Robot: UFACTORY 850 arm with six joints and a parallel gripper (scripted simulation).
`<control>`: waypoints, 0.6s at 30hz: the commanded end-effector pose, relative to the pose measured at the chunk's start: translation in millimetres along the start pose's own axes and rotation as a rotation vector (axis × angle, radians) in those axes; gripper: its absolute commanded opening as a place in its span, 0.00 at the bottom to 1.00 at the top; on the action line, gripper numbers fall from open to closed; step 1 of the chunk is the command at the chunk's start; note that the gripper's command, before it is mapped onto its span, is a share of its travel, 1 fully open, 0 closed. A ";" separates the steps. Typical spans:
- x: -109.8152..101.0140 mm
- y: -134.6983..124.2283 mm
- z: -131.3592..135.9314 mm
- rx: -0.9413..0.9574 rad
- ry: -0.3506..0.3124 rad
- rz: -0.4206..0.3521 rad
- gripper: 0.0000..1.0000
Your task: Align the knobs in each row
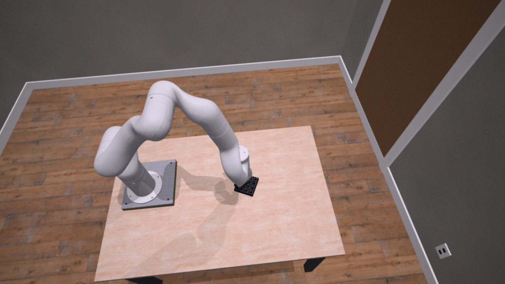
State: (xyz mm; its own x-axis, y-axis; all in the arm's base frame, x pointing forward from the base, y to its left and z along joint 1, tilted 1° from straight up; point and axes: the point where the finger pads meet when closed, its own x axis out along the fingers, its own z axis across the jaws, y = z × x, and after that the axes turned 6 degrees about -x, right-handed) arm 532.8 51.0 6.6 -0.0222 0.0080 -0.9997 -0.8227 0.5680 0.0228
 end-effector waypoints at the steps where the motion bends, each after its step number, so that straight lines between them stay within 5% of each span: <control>1: -0.8 -0.7 0.6 0.122 0.007 -0.008 0.08; 18: -0.8 -0.7 0.6 0.522 0.005 -0.009 0.08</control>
State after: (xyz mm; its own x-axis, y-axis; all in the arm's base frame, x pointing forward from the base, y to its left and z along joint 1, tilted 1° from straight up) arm 532.8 51.0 6.6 -0.0210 0.0176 -0.9996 -0.5295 0.8479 0.0261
